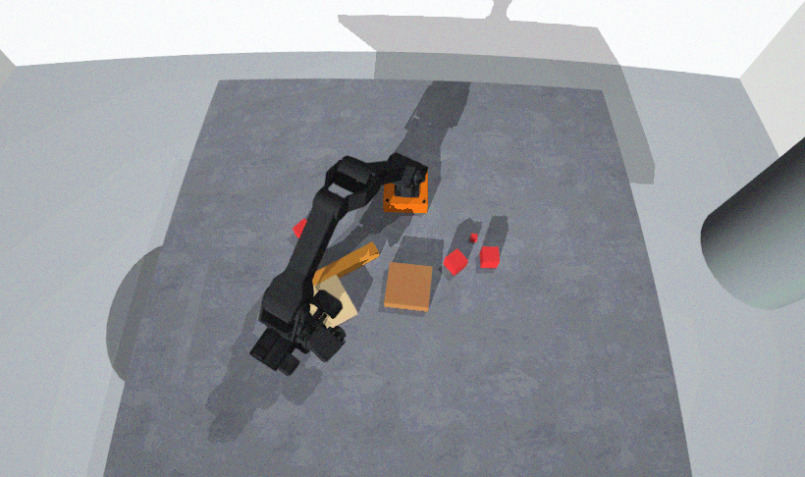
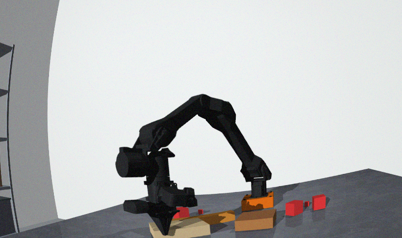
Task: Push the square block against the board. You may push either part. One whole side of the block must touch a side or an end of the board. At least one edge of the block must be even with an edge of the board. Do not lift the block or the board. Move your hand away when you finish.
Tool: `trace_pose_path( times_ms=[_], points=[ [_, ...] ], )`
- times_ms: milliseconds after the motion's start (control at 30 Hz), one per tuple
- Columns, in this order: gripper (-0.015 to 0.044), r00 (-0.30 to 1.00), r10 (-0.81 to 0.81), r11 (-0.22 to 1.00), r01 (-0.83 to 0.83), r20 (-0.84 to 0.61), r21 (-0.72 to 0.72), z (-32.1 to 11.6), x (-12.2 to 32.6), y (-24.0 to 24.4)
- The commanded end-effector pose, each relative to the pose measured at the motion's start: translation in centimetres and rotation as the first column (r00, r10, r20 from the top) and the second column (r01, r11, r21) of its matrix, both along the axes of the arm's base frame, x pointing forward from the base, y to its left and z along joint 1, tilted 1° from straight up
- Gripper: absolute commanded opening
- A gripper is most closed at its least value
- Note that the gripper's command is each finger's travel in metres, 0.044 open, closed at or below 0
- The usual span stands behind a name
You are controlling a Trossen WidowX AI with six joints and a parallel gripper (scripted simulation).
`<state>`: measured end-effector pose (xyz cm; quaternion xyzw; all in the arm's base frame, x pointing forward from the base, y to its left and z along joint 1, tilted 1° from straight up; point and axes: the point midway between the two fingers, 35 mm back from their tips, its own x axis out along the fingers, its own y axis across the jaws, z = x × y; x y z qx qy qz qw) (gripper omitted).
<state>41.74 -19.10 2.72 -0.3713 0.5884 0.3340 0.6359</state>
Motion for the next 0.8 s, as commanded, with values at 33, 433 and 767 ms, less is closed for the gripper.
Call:
trace_pose_path(
  times_ms=[33,433,767],
  points=[
    [0.0000,0.999,-0.011,1.000,0.011,-0.042,0.003,-1.1,-0.5,0.2],
    [0.0000,0.999,-0.011,1.000,0.011,-0.041,0.005,-1.0,0.8,1.7],
    [0.0000,0.999,-0.011,1.000,0.011,-0.040,0.006,-1.0,1.8,3.0]
  ],
)
